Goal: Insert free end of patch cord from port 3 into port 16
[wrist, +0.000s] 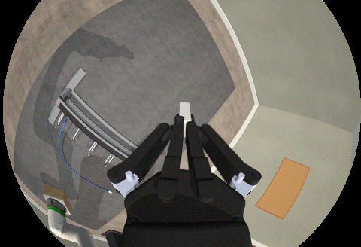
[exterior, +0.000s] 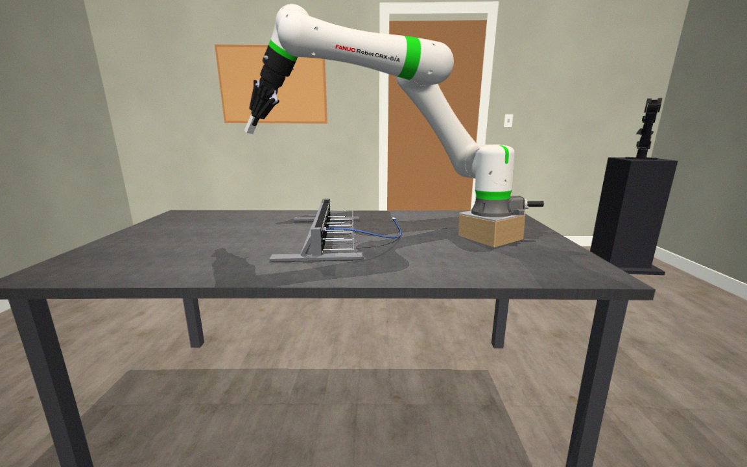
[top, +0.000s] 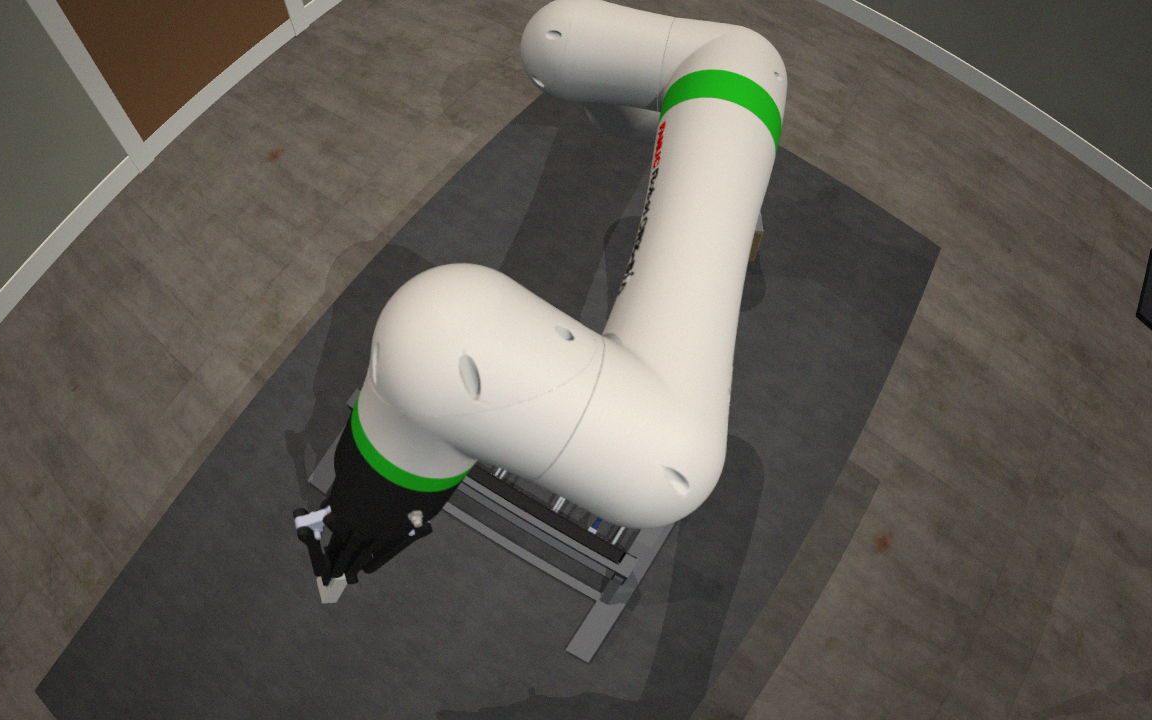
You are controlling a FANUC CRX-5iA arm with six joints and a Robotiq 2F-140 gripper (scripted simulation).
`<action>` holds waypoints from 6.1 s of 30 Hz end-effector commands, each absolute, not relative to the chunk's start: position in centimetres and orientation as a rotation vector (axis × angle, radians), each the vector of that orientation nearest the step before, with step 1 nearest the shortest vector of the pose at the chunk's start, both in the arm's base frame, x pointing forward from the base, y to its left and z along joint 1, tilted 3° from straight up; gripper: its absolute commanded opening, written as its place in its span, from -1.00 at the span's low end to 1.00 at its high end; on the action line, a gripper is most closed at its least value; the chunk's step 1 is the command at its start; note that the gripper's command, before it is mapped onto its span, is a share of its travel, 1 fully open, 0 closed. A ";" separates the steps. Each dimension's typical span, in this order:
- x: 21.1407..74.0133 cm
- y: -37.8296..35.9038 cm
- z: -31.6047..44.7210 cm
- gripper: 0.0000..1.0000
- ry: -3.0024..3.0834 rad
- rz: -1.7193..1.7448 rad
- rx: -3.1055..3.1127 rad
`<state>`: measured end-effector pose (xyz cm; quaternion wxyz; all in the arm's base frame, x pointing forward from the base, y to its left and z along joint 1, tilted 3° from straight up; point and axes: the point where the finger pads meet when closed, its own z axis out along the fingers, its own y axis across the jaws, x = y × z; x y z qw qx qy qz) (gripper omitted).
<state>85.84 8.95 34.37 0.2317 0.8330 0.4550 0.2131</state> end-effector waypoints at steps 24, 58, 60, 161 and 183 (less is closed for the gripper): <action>71.6 13.1 28.8 -1.00 0.818 1.058 2.402; 51.8 9.6 16.9 -1.00 0.379 1.407 2.681; 50.6 9.2 16.0 -1.00 0.352 1.425 2.700; 53.6 8.0 6.9 -1.00 0.231 1.500 2.786; 53.6 8.0 6.9 -1.00 0.238 1.458 2.812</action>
